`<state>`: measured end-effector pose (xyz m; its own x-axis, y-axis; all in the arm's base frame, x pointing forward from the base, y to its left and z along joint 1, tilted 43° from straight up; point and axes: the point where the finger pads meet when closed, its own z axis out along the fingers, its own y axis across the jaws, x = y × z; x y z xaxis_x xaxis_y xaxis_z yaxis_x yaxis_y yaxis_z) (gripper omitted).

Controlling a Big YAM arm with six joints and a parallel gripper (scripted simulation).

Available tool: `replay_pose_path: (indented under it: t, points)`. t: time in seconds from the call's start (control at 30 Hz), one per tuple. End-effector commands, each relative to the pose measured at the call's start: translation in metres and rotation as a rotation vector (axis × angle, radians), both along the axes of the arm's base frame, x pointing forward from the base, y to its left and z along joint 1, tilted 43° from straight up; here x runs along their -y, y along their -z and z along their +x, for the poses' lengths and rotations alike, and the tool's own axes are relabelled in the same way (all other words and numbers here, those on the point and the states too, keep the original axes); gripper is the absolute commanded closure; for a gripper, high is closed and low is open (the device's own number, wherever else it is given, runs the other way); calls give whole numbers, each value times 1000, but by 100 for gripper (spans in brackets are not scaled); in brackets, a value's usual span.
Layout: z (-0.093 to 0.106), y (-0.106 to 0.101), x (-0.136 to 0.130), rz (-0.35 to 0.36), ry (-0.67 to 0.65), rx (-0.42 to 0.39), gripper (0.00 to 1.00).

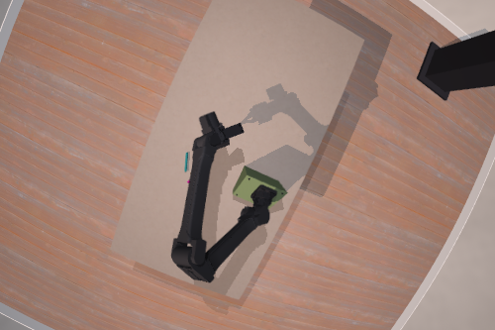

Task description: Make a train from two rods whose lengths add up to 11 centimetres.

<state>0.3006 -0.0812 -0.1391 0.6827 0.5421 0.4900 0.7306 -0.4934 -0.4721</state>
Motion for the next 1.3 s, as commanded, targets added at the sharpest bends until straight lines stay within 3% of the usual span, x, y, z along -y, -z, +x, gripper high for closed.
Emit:
replay_pose_path:
  t: [0.0,0.13,0.27,0.33,0.37,0.47,0.5,0.6,0.63,0.73,0.8,0.83,1.0,1.03,1.07,1.1,1.17,1.27]
  points:
    - [6,-3,9,-15,-3,26,96]
    - [7,-4,8,-16,-9,30,96]
    - [13,-18,-9,-15,-102,102,96]
    - [27,-19,-1,-33,-103,127,96]
    - [18,-26,-17,-17,-162,157,96]
    - [22,-26,-15,-23,-163,162,96]
    - [23,-36,-27,-16,-238,224,96]
    - [24,-36,-27,-19,-239,225,96]
    - [28,-48,-40,-16,-327,304,96]
    - [38,-50,-35,-29,-329,320,96]
    - [33,-40,-25,-24,-294,303,96]
    - [35,-61,-53,-19,-424,398,96]
    - [42,-62,-50,-27,-425,410,96]
    - [47,-56,-35,-35,-393,405,96]
    - [44,-54,-36,-30,-392,397,96]
    - [39,-74,-68,-15,-524,488,96]
    - [39,-74,-68,-15,-524,488,96]
    - [56,-78,-61,-39,-528,518,96]
